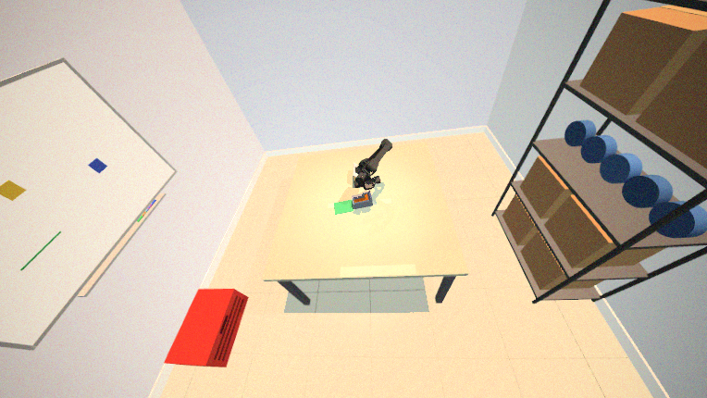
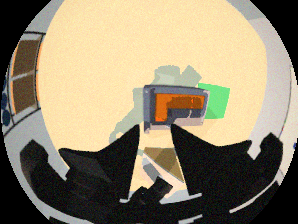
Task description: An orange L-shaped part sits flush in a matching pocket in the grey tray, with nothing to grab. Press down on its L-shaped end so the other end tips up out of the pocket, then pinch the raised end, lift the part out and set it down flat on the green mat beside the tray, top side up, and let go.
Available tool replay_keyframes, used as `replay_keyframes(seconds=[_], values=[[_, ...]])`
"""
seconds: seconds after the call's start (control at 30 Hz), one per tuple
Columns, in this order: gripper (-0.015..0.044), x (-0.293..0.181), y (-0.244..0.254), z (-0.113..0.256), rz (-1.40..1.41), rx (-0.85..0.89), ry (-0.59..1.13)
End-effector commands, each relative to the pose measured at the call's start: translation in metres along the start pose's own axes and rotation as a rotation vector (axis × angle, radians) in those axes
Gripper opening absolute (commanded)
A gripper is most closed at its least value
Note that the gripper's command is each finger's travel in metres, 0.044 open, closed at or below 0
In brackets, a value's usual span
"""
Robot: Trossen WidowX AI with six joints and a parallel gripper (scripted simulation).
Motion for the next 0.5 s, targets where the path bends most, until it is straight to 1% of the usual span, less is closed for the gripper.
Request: replay_keyframes(seconds=[0.0, 0.07, 0.13, 0.27, 0.33, 0.47], values=[[0.018, -0.002, 0.002, -0.002, -0.036, 0.028, 0.014], [0.018, -0.001, 0.002, -0.004, -0.036, 0.028, 0.014], [0.018, 0.0, 0.001, -0.016, -0.036, 0.026, 0.014], [0.018, -0.001, 0.003, -0.058, -0.035, 0.027, 0.013], [0.018, -0.003, 0.004, -0.074, -0.035, 0.031, 0.013], [0.018, -0.003, 0.004, -0.076, -0.035, 0.031, 0.013]])
Point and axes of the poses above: the point midway between the two fingers, 35 mm back from their tips, its own z axis back along the fingers, its own y axis across the jaws, x = y × z, the point moved 10 cm from there along z, back along the fingers, and after that the axes turned 7 degrees about -z, right-handed, at the moved point
